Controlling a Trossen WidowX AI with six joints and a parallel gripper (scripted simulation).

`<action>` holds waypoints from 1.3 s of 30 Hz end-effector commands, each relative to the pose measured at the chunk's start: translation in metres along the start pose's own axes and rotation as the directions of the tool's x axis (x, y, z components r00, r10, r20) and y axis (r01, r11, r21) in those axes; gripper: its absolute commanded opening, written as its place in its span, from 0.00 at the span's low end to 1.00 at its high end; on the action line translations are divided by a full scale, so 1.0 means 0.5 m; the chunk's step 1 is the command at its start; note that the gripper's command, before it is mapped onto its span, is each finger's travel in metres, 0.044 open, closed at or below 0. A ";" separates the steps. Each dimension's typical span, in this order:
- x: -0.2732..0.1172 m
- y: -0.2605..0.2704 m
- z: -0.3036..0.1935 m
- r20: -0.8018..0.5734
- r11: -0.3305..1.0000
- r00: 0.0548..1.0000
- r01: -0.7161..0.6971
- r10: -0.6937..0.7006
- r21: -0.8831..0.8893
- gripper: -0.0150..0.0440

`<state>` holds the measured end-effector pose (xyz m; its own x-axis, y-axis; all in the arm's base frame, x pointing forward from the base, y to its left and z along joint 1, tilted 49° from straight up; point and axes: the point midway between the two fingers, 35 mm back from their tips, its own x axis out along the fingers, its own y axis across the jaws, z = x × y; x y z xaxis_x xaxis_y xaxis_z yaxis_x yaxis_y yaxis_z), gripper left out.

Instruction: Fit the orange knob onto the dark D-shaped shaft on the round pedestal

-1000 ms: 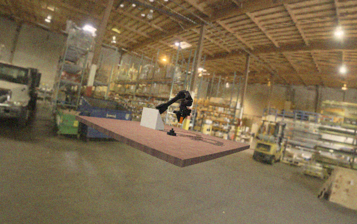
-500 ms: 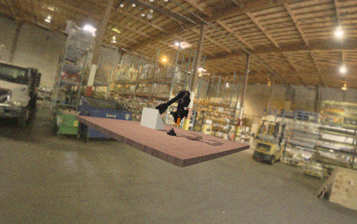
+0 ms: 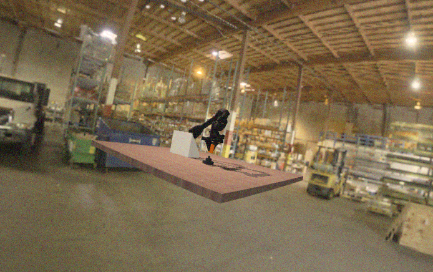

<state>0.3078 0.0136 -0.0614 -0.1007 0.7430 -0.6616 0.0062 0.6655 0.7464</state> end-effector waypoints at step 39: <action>0.048 -0.013 0.000 0.004 1.000 1.000 0.003 -0.003 -0.020 0.25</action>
<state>0.3068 0.0282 -0.0842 -0.0973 0.7388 -0.6669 -0.0171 0.6687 0.7433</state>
